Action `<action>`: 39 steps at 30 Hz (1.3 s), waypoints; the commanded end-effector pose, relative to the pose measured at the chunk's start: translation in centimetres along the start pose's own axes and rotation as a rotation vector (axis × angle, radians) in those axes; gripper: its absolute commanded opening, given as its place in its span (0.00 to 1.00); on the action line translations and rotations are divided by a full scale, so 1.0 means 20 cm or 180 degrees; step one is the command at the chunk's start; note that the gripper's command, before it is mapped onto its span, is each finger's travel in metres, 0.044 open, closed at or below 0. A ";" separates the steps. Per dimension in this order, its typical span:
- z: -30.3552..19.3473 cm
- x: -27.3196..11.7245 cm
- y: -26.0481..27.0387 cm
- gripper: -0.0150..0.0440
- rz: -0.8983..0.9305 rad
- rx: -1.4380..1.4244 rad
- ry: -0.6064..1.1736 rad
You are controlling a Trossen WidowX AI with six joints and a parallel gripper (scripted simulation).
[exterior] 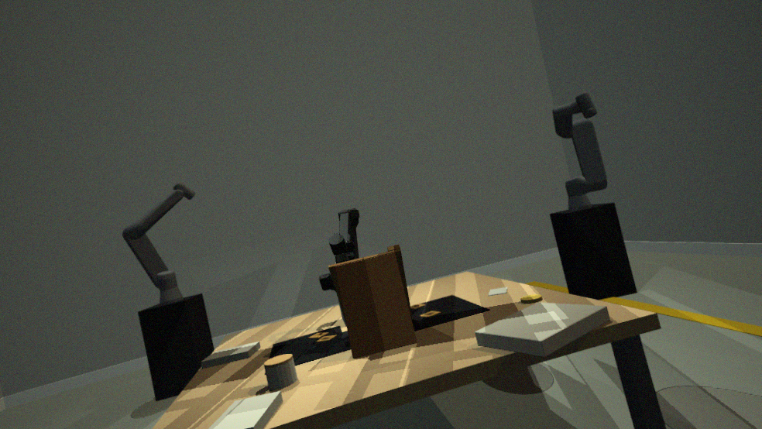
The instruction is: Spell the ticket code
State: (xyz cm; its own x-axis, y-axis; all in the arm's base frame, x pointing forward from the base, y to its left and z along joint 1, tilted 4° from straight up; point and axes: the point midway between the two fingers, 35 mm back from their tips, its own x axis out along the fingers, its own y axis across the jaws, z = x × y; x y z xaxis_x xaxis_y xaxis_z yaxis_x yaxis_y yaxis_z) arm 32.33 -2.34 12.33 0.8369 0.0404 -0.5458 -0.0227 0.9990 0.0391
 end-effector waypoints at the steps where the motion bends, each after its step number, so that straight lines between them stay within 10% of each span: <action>1: 0.00 0.00 0.01 0.25 -0.0014 0.0012 -0.0005; 39: 0.00 0.00 0.10 0.25 -0.0010 0.0017 -0.0005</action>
State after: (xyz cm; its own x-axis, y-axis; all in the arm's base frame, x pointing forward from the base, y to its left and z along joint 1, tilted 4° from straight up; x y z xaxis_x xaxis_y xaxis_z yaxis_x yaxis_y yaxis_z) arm 32.22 -0.44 12.32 0.8366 0.0415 -0.5463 -0.0228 0.9989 0.0411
